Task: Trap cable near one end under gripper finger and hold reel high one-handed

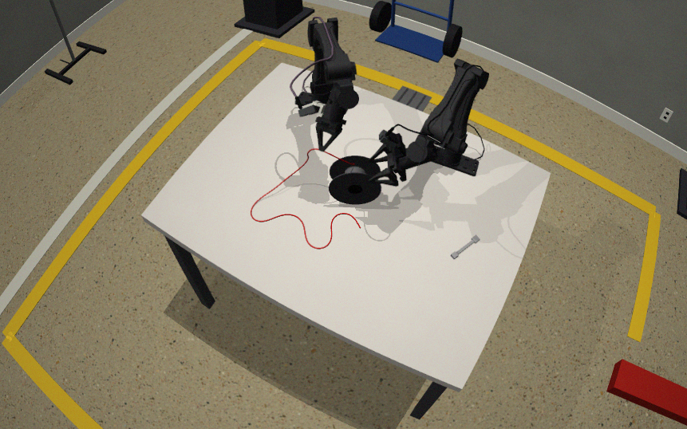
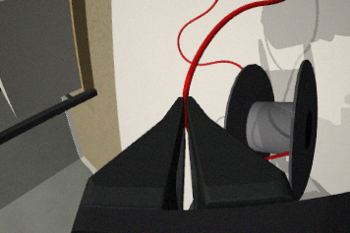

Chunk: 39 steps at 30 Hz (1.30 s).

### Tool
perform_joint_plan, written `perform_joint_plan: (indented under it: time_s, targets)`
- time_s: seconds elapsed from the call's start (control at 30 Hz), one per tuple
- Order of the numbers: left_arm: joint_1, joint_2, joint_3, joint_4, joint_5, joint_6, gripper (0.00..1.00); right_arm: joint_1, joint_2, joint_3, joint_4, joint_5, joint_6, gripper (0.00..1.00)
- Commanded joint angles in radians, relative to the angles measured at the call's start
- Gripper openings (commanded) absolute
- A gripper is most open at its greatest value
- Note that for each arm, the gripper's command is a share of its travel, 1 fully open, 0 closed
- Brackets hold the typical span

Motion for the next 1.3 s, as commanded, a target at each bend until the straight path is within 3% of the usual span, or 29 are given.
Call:
perform_joint_plan:
  time_s: [0.0, 0.13, 0.47, 0.9, 1.1, 1.27]
  targets:
    - [0.004, 0.003, -0.009, -0.004, 0.015, -0.003, 0.75, -0.009, 0.014, 0.042, -0.014, 0.023, 0.001, 0.00]
    - [0.005, 0.004, -0.009, -0.004, 0.016, -0.002, 0.75, -0.004, -0.017, 0.044, -0.014, 0.024, 0.002, 0.00]
    - [0.009, 0.009, -0.009, -0.004, 0.016, 0.003, 0.75, 0.081, 0.035, 0.075, -0.047, 0.059, -0.002, 0.00]
    - [-0.001, 0.007, -0.016, 0.003, 0.016, -0.002, 0.75, 0.038, -0.006, 0.074, -0.026, 0.050, 0.003, 0.00]
    - [-0.005, 0.004, -0.008, -0.004, 0.015, -0.006, 0.75, 0.046, 0.041, 0.005, 0.002, 0.049, 0.002, 0.00]
    - [-0.007, 0.003, -0.009, -0.004, 0.015, -0.007, 0.75, 0.051, 0.018, 0.028, 0.009, 0.049, 0.002, 0.00]
